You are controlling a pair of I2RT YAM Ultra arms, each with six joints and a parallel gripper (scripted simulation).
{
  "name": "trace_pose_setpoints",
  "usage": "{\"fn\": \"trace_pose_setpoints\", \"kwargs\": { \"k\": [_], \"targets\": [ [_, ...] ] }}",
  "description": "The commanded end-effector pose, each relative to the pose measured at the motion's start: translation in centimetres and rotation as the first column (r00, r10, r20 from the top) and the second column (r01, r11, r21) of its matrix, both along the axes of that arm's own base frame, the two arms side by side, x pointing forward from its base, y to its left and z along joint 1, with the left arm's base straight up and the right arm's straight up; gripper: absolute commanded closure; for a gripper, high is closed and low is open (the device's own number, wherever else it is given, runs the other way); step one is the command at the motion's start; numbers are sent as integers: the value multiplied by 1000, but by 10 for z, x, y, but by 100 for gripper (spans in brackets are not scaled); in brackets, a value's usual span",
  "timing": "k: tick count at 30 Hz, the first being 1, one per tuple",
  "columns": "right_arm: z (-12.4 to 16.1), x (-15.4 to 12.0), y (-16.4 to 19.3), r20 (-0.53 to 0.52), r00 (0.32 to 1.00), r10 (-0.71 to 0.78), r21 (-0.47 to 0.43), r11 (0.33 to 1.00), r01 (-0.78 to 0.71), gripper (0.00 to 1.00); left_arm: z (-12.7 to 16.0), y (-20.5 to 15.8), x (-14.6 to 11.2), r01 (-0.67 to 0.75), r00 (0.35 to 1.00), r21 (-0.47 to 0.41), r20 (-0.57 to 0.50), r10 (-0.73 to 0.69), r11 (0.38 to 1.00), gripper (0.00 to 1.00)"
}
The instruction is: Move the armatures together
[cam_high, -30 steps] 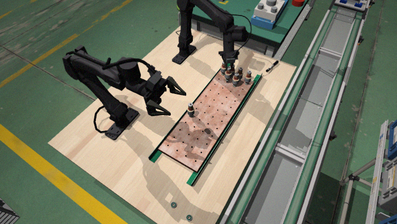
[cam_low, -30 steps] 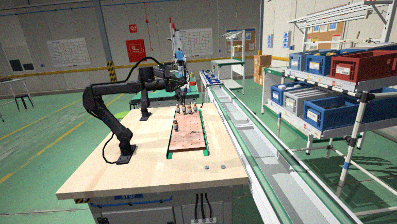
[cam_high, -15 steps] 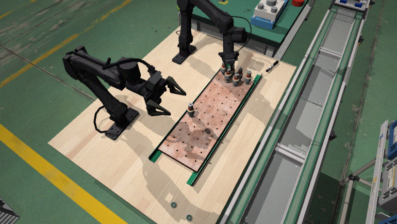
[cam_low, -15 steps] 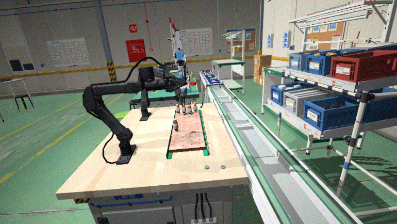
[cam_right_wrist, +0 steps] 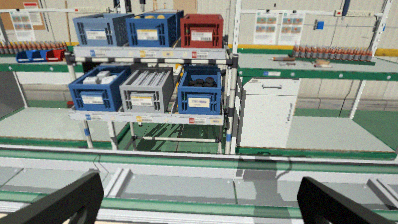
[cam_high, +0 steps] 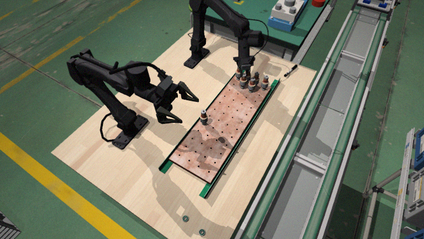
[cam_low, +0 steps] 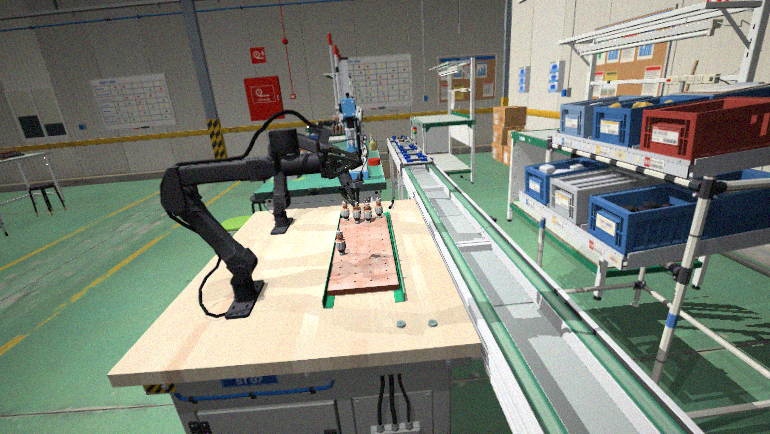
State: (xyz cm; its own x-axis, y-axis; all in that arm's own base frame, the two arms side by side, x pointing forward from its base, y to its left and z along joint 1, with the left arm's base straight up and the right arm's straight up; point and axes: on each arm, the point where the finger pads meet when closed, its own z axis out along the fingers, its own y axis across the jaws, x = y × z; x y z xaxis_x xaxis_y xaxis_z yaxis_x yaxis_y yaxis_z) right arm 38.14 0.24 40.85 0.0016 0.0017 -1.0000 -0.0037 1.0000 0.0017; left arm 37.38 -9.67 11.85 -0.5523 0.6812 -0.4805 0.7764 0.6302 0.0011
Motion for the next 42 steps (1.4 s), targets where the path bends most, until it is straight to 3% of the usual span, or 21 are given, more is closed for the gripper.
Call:
{"fn": "trace_pose_setpoints", "kwargs": {
  "k": [1,12,13,18,42],
  "targets": [
    [25,-8,-2,51,999,-12,11,1000,12,0,13,-10,11,17,998,-35,69,-15,999,99],
    [25,-8,-2,51,999,-12,11,1000,12,0,6,-12,10,21,998,-33,59,-19,999,99],
    [25,-8,-2,51,999,-12,11,1000,12,0,10,-10,12,21,997,-32,73,-18,999,63],
    [25,-8,-2,51,999,-12,11,1000,12,0,28,-4,19,12,993,-35,121,-8,999,63],
    [25,-8,-2,51,999,-12,11,1000,12,0,27,-3,18,12,993,-35,115,-8,999,63]
  ]
}}
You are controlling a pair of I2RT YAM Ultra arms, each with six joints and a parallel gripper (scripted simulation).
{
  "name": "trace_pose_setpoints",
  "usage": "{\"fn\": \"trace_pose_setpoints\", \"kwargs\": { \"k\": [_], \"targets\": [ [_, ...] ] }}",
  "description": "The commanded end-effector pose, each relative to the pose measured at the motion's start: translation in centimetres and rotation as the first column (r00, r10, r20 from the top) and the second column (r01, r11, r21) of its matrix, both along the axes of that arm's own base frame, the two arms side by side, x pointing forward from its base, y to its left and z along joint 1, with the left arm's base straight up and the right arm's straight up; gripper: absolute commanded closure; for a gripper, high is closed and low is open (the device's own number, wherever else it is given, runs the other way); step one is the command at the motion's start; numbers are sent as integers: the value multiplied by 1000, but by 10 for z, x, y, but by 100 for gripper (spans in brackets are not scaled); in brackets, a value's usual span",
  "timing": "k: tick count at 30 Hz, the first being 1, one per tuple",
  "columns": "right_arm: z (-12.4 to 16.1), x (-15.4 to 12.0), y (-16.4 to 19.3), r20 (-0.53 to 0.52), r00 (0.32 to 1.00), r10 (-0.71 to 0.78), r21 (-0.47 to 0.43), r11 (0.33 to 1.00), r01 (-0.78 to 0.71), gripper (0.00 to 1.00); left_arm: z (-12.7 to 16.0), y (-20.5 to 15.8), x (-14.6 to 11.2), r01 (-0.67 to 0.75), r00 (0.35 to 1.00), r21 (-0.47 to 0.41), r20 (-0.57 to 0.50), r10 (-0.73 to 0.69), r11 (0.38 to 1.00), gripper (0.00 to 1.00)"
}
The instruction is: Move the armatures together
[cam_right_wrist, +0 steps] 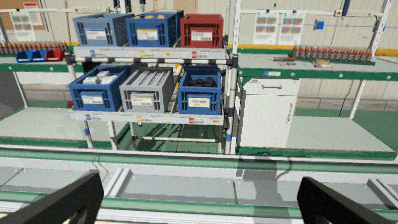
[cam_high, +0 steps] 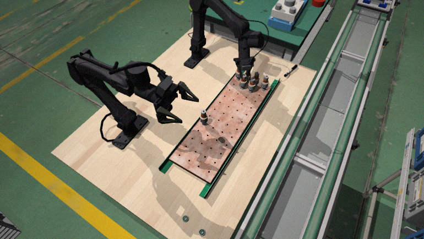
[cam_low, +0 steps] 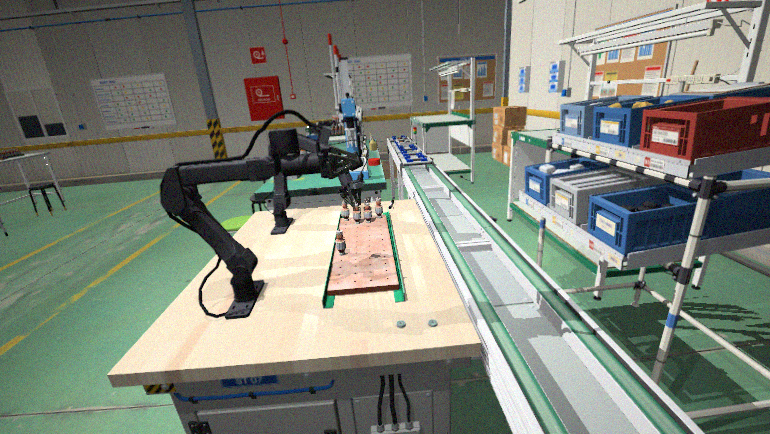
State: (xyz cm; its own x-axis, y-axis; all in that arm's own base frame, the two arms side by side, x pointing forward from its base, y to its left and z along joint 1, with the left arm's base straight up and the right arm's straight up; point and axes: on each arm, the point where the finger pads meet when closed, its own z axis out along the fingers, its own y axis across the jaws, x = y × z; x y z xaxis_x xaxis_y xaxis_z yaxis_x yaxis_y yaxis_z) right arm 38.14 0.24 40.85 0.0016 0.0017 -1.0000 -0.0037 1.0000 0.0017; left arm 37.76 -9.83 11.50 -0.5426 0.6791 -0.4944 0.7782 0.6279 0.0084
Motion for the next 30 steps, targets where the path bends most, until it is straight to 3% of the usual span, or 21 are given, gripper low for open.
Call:
{"fn": "trace_pose_setpoints", "kwargs": {
  "k": [1,18,30],
  "targets": [
    [25,-8,-2,51,999,-12,11,1000,12,0,31,-2,14,8,995,-27,99,-5,1000,63],
    [25,-8,-2,51,999,-12,11,1000,12,0,35,2,7,2,997,-28,76,0,1000,63],
    [25,-8,-2,51,999,-12,11,1000,12,0,78,24,-21,15,999,-21,42,-14,1000,63]
  ]
}}
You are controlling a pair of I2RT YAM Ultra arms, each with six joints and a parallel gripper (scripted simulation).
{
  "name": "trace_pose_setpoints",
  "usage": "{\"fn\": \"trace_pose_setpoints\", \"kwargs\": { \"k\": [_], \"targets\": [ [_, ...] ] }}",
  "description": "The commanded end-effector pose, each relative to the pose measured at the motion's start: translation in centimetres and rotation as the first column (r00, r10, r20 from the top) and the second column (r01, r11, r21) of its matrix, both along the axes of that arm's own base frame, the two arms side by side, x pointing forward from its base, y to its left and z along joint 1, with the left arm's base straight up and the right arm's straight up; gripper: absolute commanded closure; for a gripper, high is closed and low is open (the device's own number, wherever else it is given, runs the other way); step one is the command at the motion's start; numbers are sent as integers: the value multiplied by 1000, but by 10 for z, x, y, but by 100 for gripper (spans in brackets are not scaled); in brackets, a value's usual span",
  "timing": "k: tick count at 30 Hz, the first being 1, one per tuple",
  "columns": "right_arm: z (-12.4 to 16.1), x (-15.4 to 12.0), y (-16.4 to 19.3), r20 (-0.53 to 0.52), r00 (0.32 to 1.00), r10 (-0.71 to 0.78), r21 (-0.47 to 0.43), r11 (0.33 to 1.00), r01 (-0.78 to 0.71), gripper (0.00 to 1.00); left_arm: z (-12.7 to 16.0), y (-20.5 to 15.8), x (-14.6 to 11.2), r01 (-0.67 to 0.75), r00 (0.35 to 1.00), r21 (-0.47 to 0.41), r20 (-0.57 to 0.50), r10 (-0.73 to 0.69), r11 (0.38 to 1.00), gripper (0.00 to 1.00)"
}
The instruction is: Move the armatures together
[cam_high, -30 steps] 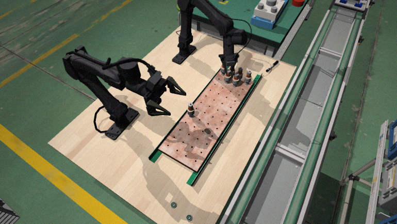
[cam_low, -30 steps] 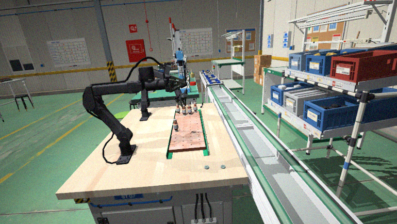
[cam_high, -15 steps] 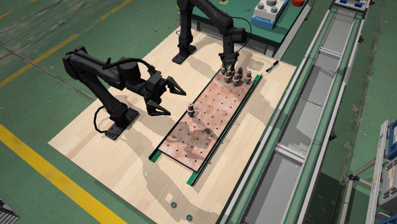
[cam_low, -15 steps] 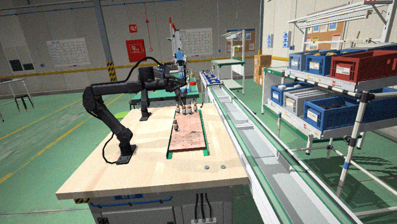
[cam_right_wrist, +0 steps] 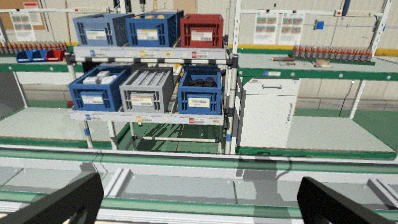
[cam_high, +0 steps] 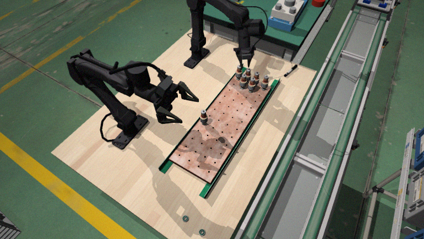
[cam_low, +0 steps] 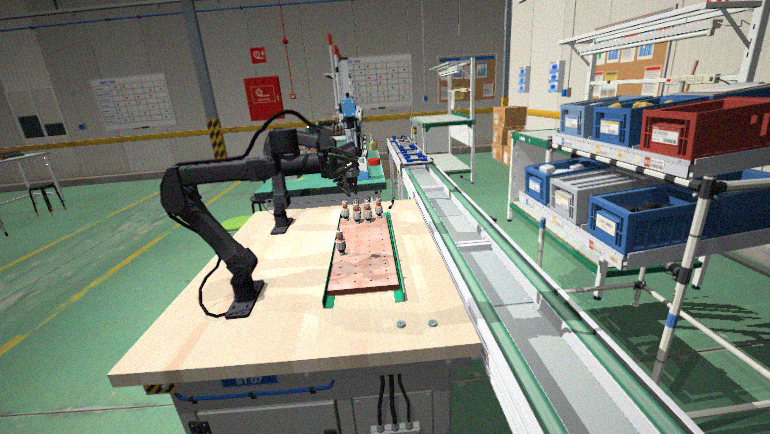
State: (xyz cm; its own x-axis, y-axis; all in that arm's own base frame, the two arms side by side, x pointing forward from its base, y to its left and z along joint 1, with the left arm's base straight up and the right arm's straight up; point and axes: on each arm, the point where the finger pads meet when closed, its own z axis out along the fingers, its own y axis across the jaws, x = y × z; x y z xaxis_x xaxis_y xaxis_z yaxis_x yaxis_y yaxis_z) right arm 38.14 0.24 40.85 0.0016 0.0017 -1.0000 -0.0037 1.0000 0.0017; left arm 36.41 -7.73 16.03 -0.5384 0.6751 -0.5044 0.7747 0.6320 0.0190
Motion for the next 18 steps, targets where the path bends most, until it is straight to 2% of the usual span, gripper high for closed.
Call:
{"fn": "trace_pose_setpoints", "kwargs": {
  "k": [1,4,8,12,18],
  "targets": [
    [25,-8,-2,51,999,-12,11,1000,12,0,36,4,-9,21,999,-18,26,-20,1000,63],
    [25,-8,-2,51,999,-12,11,1000,12,0,38,5,-8,18,999,-18,31,-18,1000,63],
    [25,-8,-2,51,999,-12,11,1000,12,0,56,11,-16,21,999,-17,32,-21,1000,63],
    [25,-8,-2,51,999,-12,11,1000,12,0,49,9,-9,19,999,-17,35,-19,1000,63],
    [25,-8,-2,51,999,-12,11,1000,12,0,46,6,-12,18,999,-20,48,-17,1000,63]
  ]
}}
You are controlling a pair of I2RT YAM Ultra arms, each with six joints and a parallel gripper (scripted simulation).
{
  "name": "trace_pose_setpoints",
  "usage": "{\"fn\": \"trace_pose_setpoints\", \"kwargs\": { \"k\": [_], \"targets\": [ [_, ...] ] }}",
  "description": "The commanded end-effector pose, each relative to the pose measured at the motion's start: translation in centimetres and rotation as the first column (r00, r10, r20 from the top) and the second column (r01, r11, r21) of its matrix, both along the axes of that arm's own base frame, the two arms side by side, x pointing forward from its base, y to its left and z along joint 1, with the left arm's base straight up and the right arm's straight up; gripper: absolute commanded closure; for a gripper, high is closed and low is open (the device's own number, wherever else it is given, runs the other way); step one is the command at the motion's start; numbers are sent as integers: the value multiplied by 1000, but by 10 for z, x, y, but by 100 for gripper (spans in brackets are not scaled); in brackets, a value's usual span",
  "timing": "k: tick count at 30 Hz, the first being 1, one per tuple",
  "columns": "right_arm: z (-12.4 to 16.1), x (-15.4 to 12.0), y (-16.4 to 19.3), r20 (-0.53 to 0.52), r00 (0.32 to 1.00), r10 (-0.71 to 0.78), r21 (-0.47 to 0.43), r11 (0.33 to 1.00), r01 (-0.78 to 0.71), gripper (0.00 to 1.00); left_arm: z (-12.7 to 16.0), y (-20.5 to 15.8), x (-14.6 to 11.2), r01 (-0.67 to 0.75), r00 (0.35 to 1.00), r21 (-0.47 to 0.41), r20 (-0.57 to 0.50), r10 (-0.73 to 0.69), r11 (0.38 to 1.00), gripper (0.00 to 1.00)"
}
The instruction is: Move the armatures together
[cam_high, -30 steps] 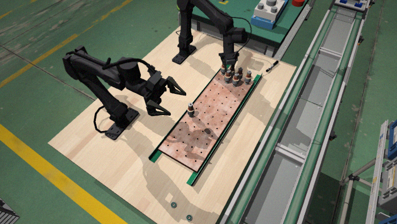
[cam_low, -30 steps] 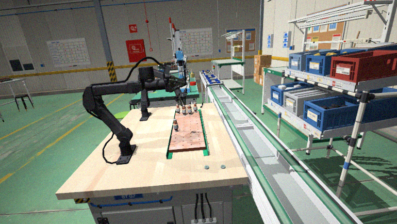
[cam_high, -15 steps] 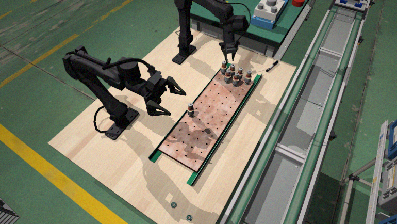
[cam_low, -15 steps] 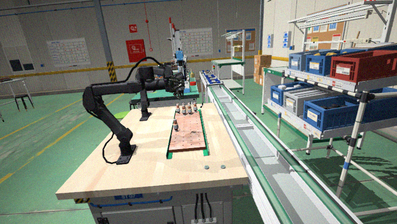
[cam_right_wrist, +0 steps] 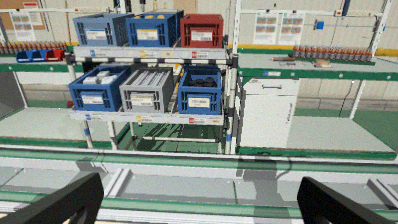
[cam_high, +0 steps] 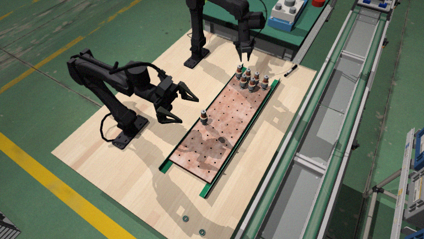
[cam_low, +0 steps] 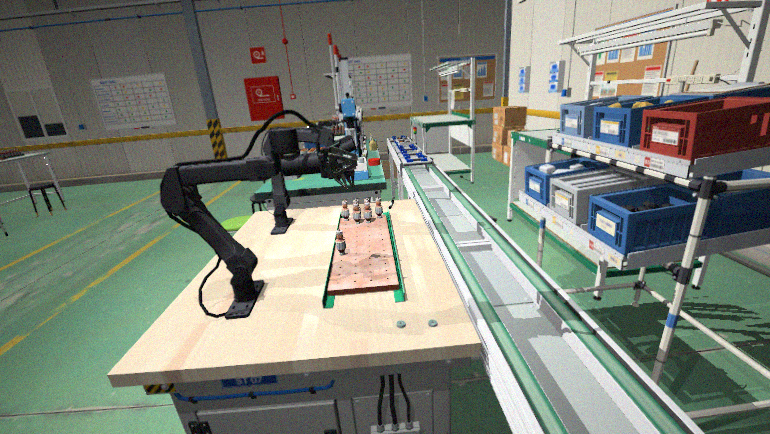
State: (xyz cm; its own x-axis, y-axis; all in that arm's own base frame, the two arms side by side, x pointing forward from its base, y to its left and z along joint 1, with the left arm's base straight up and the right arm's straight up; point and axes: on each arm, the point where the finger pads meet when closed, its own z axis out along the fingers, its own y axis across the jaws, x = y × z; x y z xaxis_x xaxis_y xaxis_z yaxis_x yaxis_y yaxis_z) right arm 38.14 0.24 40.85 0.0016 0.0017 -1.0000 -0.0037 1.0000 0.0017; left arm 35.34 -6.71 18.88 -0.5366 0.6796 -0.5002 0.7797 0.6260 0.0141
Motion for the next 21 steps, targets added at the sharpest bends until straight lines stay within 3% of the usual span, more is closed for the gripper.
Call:
{"fn": "trace_pose_setpoints", "kwargs": {
  "k": [1,8,18,21],
  "targets": [
    [25,-8,-2,51,999,-12,11,1000,12,0,20,-2,1,-1,998,-23,66,2,1000,63],
    [25,-8,-2,51,999,-12,11,1000,12,0,31,15,22,-139,976,-14,169,140,990,63],
    [25,-8,-2,51,999,-12,11,1000,12,0,82,25,48,-345,835,-150,401,376,927,63],
    [25,-8,-2,51,999,-12,11,1000,12,0,88,28,50,-364,814,-170,420,402,916,63]
  ]
}}
